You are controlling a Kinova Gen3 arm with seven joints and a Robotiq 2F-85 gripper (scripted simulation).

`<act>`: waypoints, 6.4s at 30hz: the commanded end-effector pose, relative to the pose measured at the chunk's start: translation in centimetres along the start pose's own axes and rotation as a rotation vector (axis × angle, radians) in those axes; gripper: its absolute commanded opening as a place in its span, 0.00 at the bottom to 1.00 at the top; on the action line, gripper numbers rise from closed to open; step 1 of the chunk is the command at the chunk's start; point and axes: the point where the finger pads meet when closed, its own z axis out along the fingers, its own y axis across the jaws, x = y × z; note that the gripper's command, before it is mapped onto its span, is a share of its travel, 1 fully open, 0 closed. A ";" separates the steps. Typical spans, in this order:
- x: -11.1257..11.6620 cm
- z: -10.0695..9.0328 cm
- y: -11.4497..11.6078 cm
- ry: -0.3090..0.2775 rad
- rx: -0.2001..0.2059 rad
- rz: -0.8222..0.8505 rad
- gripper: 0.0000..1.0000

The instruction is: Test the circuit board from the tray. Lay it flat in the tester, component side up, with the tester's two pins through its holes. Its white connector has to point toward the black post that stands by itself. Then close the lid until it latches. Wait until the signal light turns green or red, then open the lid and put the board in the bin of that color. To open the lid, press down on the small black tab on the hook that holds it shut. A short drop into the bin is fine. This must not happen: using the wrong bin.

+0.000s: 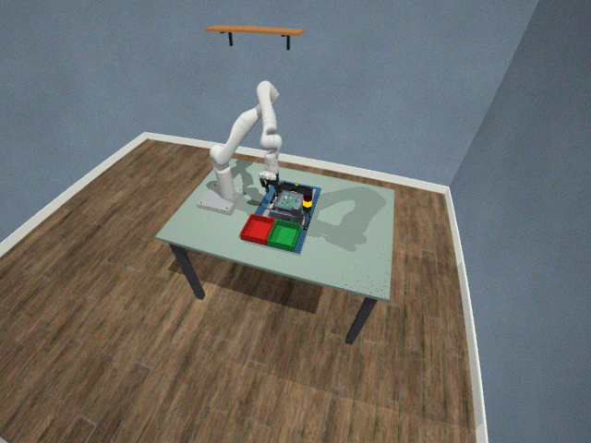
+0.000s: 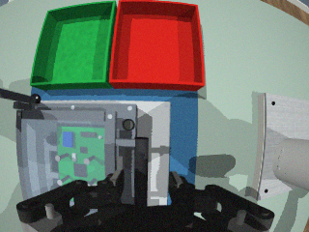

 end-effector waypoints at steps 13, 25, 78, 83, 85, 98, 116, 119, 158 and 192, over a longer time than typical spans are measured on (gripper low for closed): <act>-0.5 -5.2 -0.5 -0.008 0.018 -0.017 0.50; -0.5 -5.3 -0.5 -0.008 0.018 -0.017 1.00; -0.5 -5.3 -0.5 -0.008 0.018 -0.017 0.00; -0.5 -5.3 -0.5 -0.008 0.018 -0.017 0.00; -0.5 -5.3 -0.5 -0.008 0.018 -0.017 0.00; -0.5 -5.3 -0.5 -0.008 0.018 -0.017 0.00; -0.5 -5.5 -0.5 -0.008 0.018 -0.017 0.00; -0.5 -5.7 -0.5 -0.008 0.018 -0.017 0.00; -5.3 -7.5 -0.7 -0.008 0.018 -0.017 0.00; -7.0 -1.2 -0.9 -0.008 0.018 -0.017 0.00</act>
